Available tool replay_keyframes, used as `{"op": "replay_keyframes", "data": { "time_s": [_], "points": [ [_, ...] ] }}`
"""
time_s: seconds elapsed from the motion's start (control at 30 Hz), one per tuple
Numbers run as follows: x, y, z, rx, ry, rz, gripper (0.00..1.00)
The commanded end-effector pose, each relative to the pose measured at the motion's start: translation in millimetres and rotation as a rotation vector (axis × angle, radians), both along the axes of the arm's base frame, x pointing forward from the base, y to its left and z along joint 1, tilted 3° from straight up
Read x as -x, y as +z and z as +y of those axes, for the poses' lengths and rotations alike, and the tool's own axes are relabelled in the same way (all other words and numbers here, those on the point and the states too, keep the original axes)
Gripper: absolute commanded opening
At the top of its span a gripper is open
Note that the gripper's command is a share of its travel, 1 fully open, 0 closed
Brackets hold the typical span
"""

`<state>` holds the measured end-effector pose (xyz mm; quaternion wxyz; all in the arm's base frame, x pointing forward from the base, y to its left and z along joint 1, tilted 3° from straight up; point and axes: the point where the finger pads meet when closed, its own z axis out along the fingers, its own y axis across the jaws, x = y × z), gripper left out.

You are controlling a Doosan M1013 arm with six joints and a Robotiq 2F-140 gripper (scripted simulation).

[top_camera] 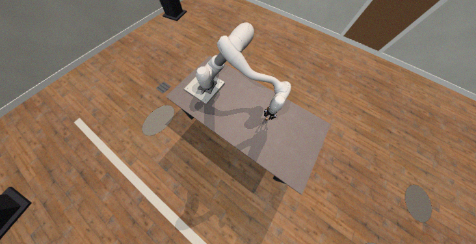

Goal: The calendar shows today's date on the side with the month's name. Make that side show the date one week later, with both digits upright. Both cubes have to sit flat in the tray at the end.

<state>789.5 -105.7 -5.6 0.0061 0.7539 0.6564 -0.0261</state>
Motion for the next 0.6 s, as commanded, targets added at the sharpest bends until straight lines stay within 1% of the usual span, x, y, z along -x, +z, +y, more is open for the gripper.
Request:
{"op": "replay_keyframes", "data": {
  "time_s": [0.0, 0.07, 0.17, 0.27, 0.47, 0.53, 0.57],
  "points": [
    [0, 1, 0, 0.000, 0.000, 0.000, 0.24],
    [0, 3, 0, 0.000, 0.000, 0.000, 0.24],
    [0, 14, 1, 0.000, 0.000, 0.000, 0.24],
    [-1, 33, 1, 0.000, 0.000, 0.000, 0.24],
    [-2, 78, 3, 0.000, 0.000, 0.000, 0.24],
    [-3, 89, 4, 0.000, 0.000, 0.000, 0.24],
    [-3, 89, 4, 0.000, 0.000, 0.000, 0.24]
  ]
}}
